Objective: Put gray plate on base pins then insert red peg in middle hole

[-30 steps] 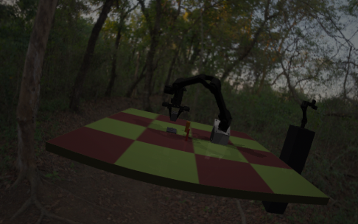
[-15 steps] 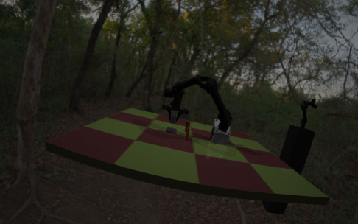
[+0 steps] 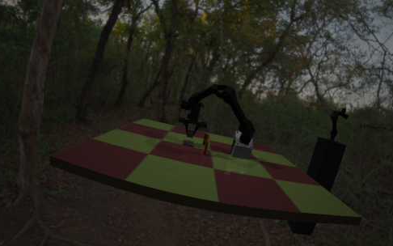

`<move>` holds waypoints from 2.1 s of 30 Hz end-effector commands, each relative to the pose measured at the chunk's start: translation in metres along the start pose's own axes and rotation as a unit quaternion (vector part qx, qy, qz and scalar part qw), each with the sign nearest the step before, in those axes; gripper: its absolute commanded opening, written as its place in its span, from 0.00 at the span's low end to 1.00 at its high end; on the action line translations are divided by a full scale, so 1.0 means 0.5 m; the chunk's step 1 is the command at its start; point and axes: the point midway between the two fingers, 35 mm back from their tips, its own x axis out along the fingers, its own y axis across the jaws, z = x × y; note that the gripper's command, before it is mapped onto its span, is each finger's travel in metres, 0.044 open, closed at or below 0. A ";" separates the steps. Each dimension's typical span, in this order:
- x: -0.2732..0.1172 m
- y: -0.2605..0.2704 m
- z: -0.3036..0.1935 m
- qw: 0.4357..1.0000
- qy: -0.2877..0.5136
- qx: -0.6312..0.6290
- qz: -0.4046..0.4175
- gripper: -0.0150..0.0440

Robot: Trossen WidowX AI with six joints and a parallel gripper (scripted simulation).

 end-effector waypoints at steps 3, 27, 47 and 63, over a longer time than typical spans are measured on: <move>0.002 -0.001 0.003 1.000 -0.002 -0.003 0.000 0.25; 0.020 -0.001 0.005 1.000 -0.002 -0.003 0.000 0.25; 0.077 -0.001 0.005 1.000 -0.001 -0.003 0.000 0.25; 0.074 0.000 0.005 1.000 -0.004 -0.006 0.000 0.57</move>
